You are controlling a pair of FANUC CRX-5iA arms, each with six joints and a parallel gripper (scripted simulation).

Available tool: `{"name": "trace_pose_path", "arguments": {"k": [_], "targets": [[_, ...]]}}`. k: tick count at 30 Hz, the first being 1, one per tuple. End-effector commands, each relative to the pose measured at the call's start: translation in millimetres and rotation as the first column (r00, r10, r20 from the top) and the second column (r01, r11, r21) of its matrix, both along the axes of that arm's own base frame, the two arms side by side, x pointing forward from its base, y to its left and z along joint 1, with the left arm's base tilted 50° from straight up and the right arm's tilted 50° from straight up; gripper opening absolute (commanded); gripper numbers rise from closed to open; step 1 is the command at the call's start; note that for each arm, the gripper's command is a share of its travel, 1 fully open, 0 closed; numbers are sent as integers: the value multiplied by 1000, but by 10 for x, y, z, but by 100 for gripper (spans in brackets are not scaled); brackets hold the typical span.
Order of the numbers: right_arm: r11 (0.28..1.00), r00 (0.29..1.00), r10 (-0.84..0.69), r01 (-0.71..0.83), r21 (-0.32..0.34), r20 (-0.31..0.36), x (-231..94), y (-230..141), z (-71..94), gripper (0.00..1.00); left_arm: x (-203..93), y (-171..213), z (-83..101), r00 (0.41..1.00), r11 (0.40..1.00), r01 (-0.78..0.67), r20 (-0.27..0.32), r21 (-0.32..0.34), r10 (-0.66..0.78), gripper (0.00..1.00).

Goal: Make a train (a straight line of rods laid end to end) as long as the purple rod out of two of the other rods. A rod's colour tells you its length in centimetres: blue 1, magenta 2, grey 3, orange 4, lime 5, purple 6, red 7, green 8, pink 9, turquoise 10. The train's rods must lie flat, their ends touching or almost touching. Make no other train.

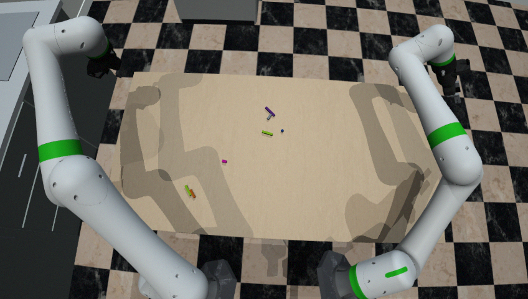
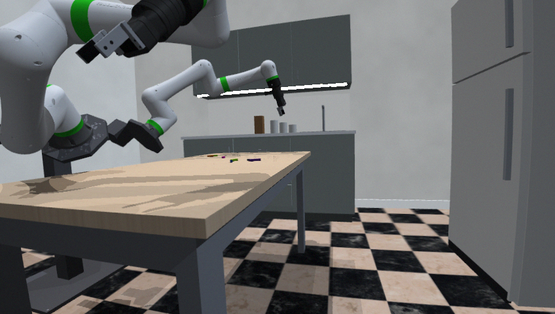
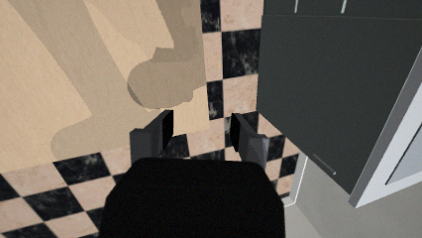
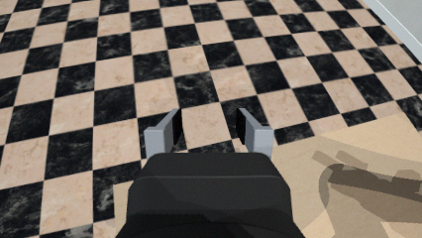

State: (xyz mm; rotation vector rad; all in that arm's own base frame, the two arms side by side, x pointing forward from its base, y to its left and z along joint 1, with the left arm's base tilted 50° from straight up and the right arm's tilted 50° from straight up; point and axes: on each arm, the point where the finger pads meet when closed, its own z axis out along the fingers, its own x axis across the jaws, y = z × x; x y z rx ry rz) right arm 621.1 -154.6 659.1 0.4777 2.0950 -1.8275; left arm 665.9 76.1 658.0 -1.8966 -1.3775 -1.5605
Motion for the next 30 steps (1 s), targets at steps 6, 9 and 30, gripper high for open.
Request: {"name": "trace_pose_path", "arguments": {"k": [6,9,30], "targets": [[1000,1000,1,-1,-1,2,-4,7,10,100,-3,-8,8,1000,1000,1,1,0,-1,100],[1000,1000,1,-1,-1,2,-4,7,10,100,-3,-8,8,1000,1000,1,1,0,-1,100],[997,986,57,-65,45,159,444,468,-597,100,-141,356,-22,999,998,-49,-1,-27,49,100]]}}
